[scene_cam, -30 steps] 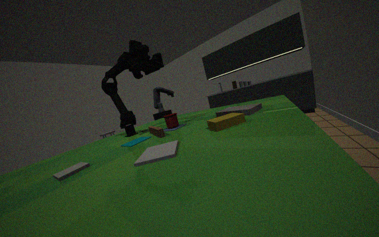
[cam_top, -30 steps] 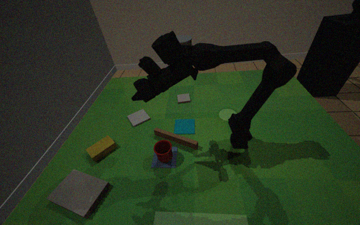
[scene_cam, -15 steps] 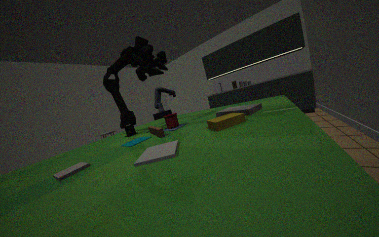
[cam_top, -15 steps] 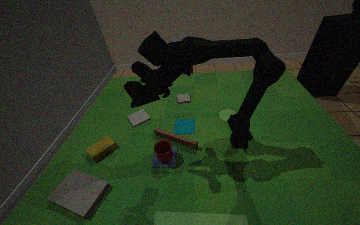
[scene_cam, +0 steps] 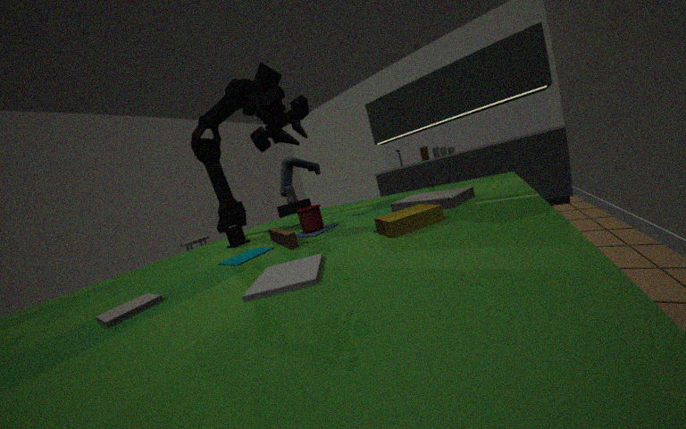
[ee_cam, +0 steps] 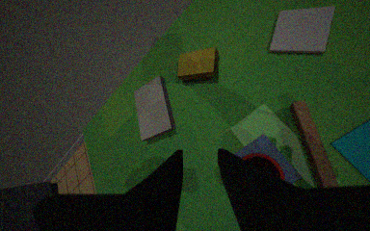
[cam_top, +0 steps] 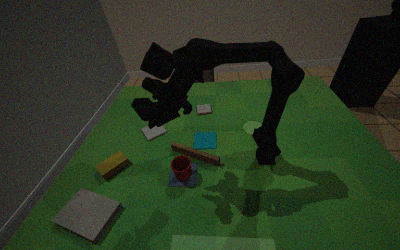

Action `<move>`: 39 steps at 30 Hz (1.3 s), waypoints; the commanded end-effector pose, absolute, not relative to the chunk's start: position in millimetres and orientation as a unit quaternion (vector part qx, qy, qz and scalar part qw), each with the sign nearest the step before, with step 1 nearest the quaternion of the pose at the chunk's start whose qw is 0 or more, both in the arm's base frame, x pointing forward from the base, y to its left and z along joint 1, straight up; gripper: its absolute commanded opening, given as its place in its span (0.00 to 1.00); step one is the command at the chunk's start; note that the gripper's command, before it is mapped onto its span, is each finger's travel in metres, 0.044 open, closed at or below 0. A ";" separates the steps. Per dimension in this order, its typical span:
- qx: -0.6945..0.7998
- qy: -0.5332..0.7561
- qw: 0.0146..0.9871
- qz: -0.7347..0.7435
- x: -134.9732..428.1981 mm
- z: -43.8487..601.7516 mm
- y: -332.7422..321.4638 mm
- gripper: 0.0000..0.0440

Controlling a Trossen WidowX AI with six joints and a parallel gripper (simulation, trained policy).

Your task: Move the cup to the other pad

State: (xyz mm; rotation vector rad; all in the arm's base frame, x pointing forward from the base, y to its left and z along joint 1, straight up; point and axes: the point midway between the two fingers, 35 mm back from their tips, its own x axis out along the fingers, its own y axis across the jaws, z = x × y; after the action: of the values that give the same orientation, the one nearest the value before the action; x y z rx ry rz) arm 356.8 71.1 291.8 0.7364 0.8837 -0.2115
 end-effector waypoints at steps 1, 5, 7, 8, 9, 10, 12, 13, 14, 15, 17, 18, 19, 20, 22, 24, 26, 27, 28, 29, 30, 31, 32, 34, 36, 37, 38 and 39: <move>0.355 0.438 0.818 -0.116 355.3 285.5 72.7 0.29; 0.357 0.460 0.802 -0.137 353.4 277.0 72.7 0.28; 0.356 0.471 0.794 -0.147 352.3 272.3 72.4 0.28; 0.355 0.477 0.790 -0.152 351.7 269.8 72.2 0.28; 0.354 0.482 0.786 -0.157 351.2 267.2 71.9 0.29; 0.353 0.488 0.782 -0.162 350.6 264.6 71.7 0.29; 0.350 0.499 0.774 -0.173 349.3 259.2 71.0 0.30; 0.348 0.504 0.770 -0.178 348.5 256.4 70.7 0.30; 0.346 0.510 0.766 -0.183 347.8 253.6 70.4 0.31; 0.344 0.515 0.762 -0.187 347.0 250.7 70.2 0.31; 0.340 0.526 0.754 -0.197 345.4 245.0 69.6 0.31; 0.337 0.532 0.750 -0.201 344.5 242.2 69.3 0.32; 0.335 0.537 0.746 -0.206 343.6 239.3 69.0 0.32; 0.332 0.543 0.742 -0.211 342.7 236.5 68.7 0.32; 0.327 0.553 0.734 -0.220 340.8 230.8 68.1 0.32; 0.321 0.564 0.726 -0.228 338.8 225.2 67.5 0.32; 0.315 0.574 0.718 -0.237 336.7 219.6 66.8 0.33; 0.312 0.579 0.714 -0.241 335.6 216.8 66.5 0.33; 0.308 0.584 0.710 -0.246 334.6 214.0 66.2 0.33; 0.305 0.588 0.706 -0.250 333.5 211.2 65.8 0.33; 0.302 0.593 0.702 -0.254 332.5 208.4 65.4 0.33; 0.299 0.598 0.698 -0.259 331.5 205.5 65.0 0.33; 0.295 0.602 0.694 -0.263 330.5 202.6 64.6 0.33; 0.289 0.610 0.685 -0.272 328.6 196.6 63.9 0.33; 0.283 0.618 0.678 -0.280 326.9 190.6 63.1 0.34; 0.280 0.621 0.674 -0.284 326.1 187.6 62.7 0.34; 0.278 0.624 0.671 -0.288 325.3 184.5 62.4 0.34; 0.275 0.626 0.668 -0.292 324.6 181.5 62.1 0.34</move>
State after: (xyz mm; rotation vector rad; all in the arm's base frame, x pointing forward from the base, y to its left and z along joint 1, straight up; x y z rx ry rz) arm 327.7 63.7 190.2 0.6371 1.3873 -0.6254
